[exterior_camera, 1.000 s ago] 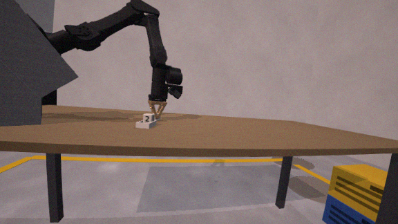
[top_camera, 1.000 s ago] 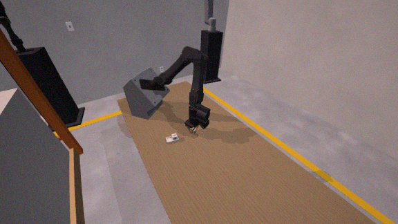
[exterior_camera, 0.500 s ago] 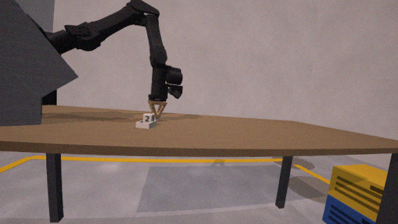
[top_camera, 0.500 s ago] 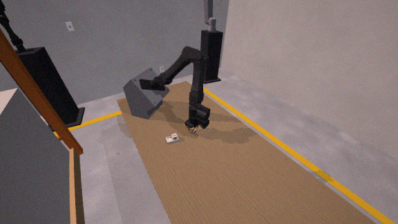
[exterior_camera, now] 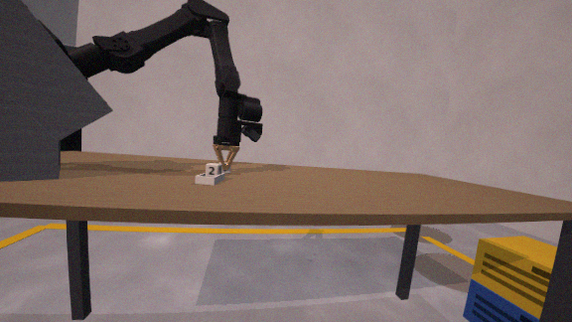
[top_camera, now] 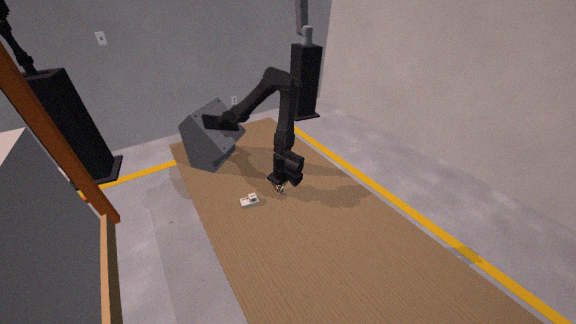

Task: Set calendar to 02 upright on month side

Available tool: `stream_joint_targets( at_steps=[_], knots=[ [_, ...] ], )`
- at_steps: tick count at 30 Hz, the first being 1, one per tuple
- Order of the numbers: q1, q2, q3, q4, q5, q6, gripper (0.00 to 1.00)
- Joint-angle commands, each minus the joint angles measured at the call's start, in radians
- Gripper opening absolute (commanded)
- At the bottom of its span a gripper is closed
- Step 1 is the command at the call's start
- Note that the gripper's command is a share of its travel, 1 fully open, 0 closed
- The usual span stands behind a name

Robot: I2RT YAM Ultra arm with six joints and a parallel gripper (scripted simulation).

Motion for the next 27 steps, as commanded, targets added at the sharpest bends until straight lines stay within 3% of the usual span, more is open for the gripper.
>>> stream_joint_targets(
  at_steps=[1, 27],
  knots=[
    [-0.001, -0.005, 0.004, 0.001, 0.001, 0.000, 0.26],
    [-0.001, -0.005, 0.004, 0.001, 0.001, 0.000, 0.26]
  ],
)
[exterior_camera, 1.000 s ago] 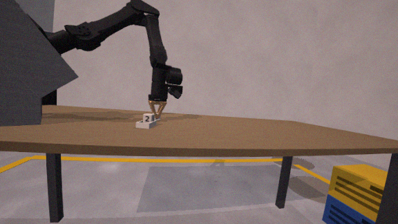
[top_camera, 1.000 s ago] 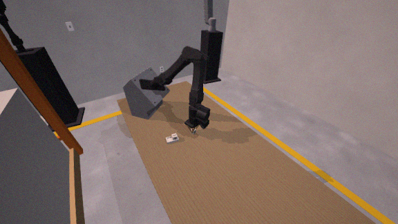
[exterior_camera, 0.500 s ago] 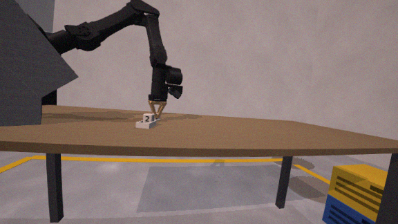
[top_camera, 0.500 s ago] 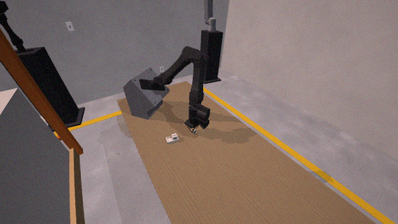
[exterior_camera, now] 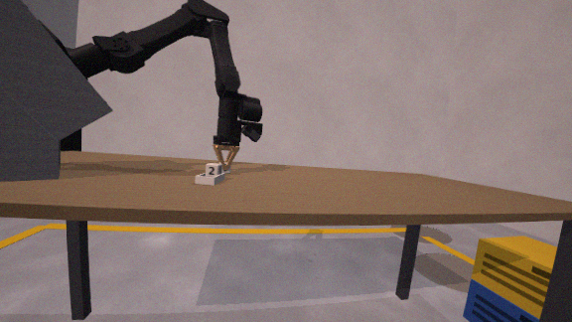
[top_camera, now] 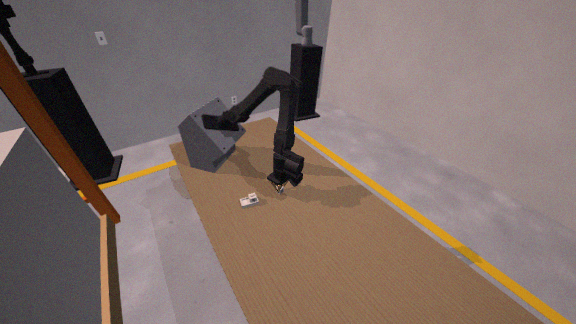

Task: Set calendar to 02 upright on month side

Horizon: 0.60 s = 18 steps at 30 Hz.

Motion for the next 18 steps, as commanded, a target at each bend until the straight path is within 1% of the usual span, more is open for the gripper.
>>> stream_joint_targets(
  at_steps=[1, 4, 7, 12, 14, 18],
  knots=[
    [-0.001, -0.005, 0.004, 0.001, 0.001, 0.000, 0.26],
    [-0.002, -0.007, 0.004, 0.000, 0.001, 0.000, 0.26],
    [-0.008, -0.026, 0.002, -0.019, -0.004, -0.005, 0.26],
    [-0.044, -0.115, 0.000, -0.116, -0.030, -0.031, 0.26],
    [-0.044, -0.115, 0.000, -0.116, -0.030, -0.031, 0.26],
    [-0.092, -0.212, 0.013, -0.240, -0.065, -0.068, 0.26]
  ],
)
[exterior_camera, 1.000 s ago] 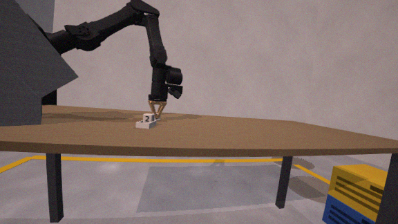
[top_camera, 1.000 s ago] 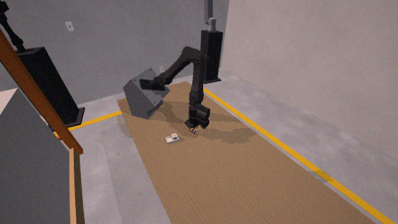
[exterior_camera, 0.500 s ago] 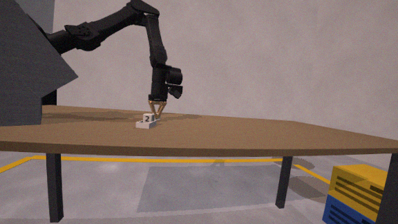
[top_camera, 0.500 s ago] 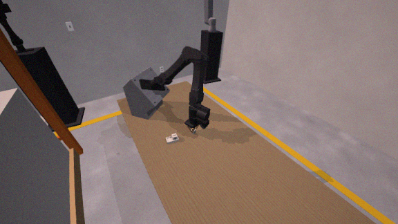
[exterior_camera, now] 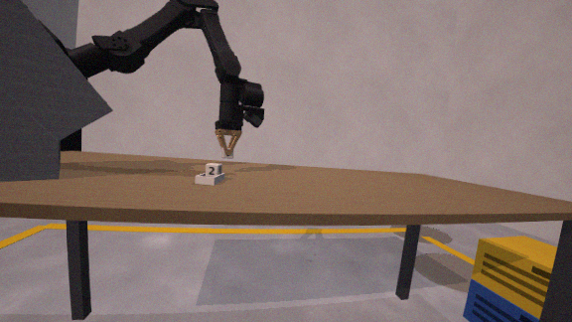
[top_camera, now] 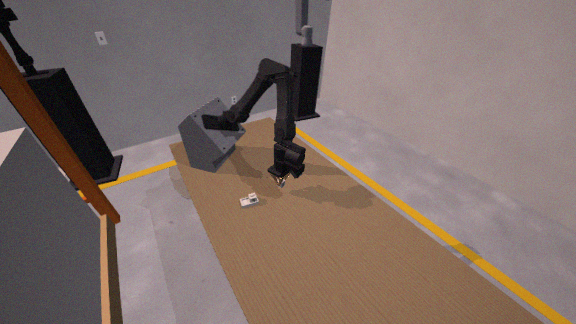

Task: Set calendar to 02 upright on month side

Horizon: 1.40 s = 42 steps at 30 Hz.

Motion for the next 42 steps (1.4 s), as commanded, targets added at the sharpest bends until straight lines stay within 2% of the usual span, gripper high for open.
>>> stream_joint_targets(
  at_steps=[1, 7, 22, 25, 28, 31, 33, 36, 37, 42],
  knots=[
    [-0.047, -0.078, 0.021, -0.126, -0.035, -0.037, 0.26],
    [-0.102, -0.152, 0.051, -0.250, -0.073, -0.081, 0.26],
    [-0.110, -0.154, 0.053, -0.257, -0.079, -0.119, 0.26],
    [-0.128, -0.147, 0.052, -0.256, -0.090, -0.238, 0.26],
    [-0.153, -0.135, 0.051, -0.255, -0.107, -0.419, 0.26],
    [-0.157, -0.134, 0.051, -0.255, -0.110, -0.443, 0.26],
    [-0.177, -0.125, 0.050, -0.254, -0.123, -0.580, 0.26],
    [-0.194, -0.118, 0.049, -0.253, -0.134, -0.699, 0.26],
    [-0.194, -0.117, 0.049, -0.253, -0.134, -0.700, 0.26],
    [-0.226, -0.103, 0.047, -0.251, -0.156, -0.925, 0.26]
  ],
)
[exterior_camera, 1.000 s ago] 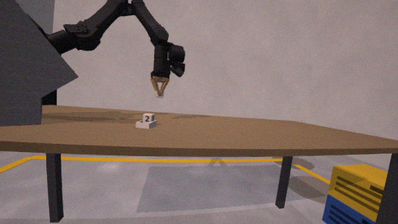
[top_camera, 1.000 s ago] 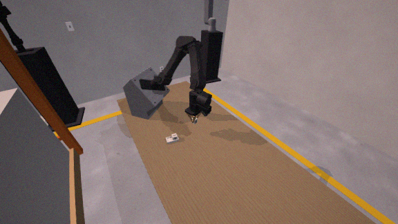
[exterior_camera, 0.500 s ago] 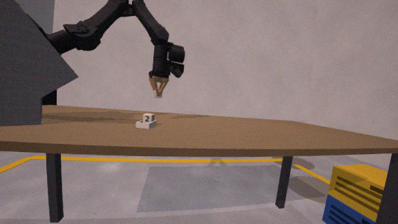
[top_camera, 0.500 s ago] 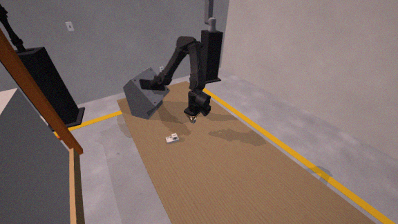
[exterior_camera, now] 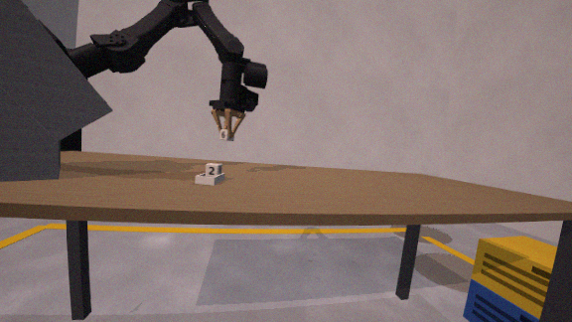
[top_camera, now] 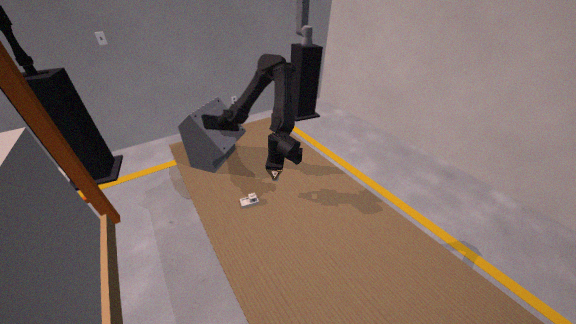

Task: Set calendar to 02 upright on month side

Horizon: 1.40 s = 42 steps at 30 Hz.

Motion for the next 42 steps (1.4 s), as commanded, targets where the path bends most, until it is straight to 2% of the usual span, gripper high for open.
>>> stream_joint_targets(
  at_steps=[1, 3, 5, 8, 12, 30, 39, 42],
  knots=[
    [-0.026, 0.000, 0.001, 0.002, -0.022, -0.203, 0.26],
    [-0.037, 0.005, 0.001, 0.002, -0.030, -0.280, 0.26],
    [-0.037, 0.005, 0.001, 0.002, -0.030, -0.280, 0.26],
    [-0.063, 0.016, -0.001, 0.004, -0.047, -0.459, 0.26],
    [-0.077, 0.022, -0.001, 0.004, -0.056, -0.557, 0.26],
    [-0.073, 0.027, -0.004, 0.014, -0.054, -0.558, 0.26],
    [-0.031, 0.070, -0.025, 0.098, -0.027, -0.520, 0.26],
    [-0.003, 0.106, -0.038, 0.160, -0.008, -0.495, 0.26]
  ],
)
